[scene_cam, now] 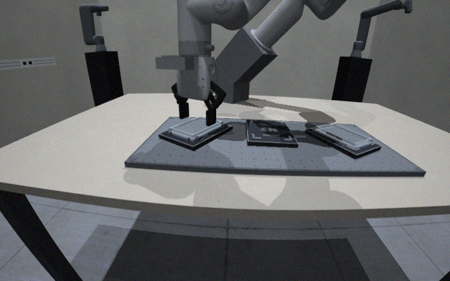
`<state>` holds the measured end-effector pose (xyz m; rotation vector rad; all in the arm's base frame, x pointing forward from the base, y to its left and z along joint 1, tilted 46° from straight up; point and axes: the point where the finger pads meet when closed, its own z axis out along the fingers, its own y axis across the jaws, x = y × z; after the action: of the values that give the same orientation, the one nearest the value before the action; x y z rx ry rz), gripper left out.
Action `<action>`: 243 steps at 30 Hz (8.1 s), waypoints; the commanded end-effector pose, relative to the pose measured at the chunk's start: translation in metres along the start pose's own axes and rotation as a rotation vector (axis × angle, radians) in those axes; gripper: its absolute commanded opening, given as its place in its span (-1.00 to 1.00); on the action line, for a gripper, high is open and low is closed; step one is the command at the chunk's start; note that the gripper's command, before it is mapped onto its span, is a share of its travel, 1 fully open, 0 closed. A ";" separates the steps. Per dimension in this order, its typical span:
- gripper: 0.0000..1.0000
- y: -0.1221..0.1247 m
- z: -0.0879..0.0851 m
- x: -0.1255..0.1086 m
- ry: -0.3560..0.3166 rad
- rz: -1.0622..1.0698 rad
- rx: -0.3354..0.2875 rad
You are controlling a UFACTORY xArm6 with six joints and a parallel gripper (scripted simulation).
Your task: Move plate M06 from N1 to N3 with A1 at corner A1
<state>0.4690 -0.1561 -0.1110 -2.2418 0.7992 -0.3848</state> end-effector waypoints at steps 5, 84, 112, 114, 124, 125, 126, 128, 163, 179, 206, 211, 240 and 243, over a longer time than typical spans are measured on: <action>1.00 0.000 0.003 0.001 0.003 0.000 0.000; -1.00 0.000 0.013 0.001 0.003 0.000 0.000; -1.00 0.000 0.002 0.001 0.003 0.000 0.000; -1.00 0.000 0.001 0.001 0.003 0.000 0.000; -1.00 0.000 -0.005 0.001 0.003 0.000 0.000; -1.00 0.000 -0.005 0.001 0.003 0.000 0.000; -1.00 0.000 -0.006 0.001 0.003 0.000 0.000; -1.00 0.000 -0.007 0.001 0.003 0.000 0.000; -1.00 0.000 -0.049 0.001 0.003 -0.001 -0.001; -1.00 0.000 -0.072 0.001 0.003 -0.001 -0.001; -1.00 -0.020 -0.088 -0.014 0.003 -0.167 -0.001; -1.00 -0.040 -0.088 -0.028 0.003 -0.334 -0.001; -1.00 -0.141 -0.087 -0.103 0.002 -0.512 -0.001; -1.00 -0.153 -0.087 -0.112 0.002 -0.512 -0.001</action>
<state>0.4090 -0.0584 0.0447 -2.4267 0.2108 -0.6199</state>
